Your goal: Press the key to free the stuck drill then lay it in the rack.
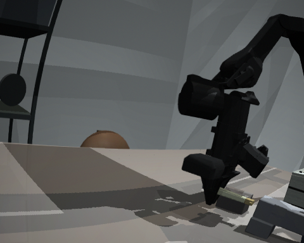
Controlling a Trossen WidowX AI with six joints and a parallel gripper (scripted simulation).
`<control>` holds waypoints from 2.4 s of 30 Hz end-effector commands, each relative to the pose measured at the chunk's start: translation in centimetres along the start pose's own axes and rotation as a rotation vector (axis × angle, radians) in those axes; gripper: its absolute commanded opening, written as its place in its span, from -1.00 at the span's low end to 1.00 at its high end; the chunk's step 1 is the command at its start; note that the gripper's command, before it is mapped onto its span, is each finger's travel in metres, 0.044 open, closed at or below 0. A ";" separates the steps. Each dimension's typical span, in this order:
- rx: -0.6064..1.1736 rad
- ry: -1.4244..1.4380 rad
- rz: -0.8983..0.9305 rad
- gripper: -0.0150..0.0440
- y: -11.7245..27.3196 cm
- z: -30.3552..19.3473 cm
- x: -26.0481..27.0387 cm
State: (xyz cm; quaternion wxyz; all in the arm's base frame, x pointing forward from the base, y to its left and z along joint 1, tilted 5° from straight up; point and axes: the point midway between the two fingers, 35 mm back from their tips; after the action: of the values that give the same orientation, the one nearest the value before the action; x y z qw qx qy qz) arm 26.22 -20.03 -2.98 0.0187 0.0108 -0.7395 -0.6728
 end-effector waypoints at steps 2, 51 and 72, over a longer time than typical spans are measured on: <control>-0.003 0.004 0.004 -0.49 -0.1 -0.7 0.0; -0.003 0.004 0.004 -0.49 1.2 -1.2 0.3; -0.003 0.004 0.004 -0.49 1.6 -1.1 0.4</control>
State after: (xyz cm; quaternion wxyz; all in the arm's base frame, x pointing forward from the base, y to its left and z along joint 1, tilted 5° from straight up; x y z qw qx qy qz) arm 25.86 -21.04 -1.54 0.0242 0.0096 -0.7375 -0.6748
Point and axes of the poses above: the point midway between the two fingers, 35 mm back from their tips, its own y axis back along the fingers, its own x axis across the jaws, z = x × y, and after that the axes turned 4 degrees about y, right-handed
